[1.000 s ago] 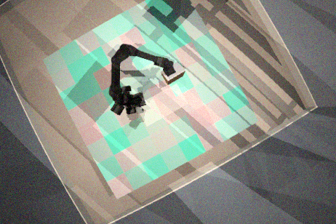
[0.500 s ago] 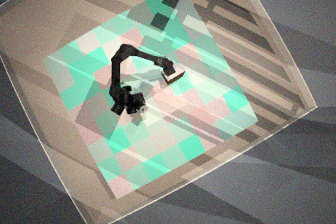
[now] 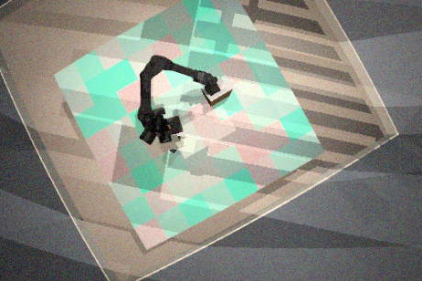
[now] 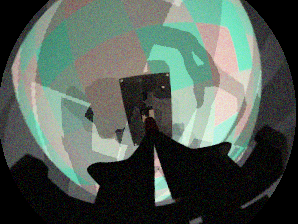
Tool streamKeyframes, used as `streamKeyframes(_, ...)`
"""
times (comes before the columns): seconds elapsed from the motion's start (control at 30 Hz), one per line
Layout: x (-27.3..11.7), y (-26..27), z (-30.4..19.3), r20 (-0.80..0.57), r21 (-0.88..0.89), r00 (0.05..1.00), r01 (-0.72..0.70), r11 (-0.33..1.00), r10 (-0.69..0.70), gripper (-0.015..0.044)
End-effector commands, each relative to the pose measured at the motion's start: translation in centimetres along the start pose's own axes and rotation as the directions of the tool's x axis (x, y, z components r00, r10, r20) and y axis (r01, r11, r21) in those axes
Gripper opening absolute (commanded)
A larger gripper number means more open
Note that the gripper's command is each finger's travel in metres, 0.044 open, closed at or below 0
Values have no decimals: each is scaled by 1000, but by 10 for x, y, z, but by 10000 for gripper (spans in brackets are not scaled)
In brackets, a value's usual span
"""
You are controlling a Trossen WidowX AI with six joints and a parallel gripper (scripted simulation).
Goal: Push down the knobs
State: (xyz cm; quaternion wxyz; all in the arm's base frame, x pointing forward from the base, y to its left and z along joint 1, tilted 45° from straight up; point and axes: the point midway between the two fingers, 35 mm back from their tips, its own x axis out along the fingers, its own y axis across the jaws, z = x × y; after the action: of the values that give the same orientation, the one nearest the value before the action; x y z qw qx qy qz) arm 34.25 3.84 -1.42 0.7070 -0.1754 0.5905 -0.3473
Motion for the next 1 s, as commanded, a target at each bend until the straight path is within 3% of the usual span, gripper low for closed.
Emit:
streamKeyframes(0.0, 1, 0, 0, 2, -6, 1000, 4, 1000, -4, 0)
streamKeyframes(0.97, 7, -1, 0, 2, -6, 1000, 4, 1000, -4, 0)
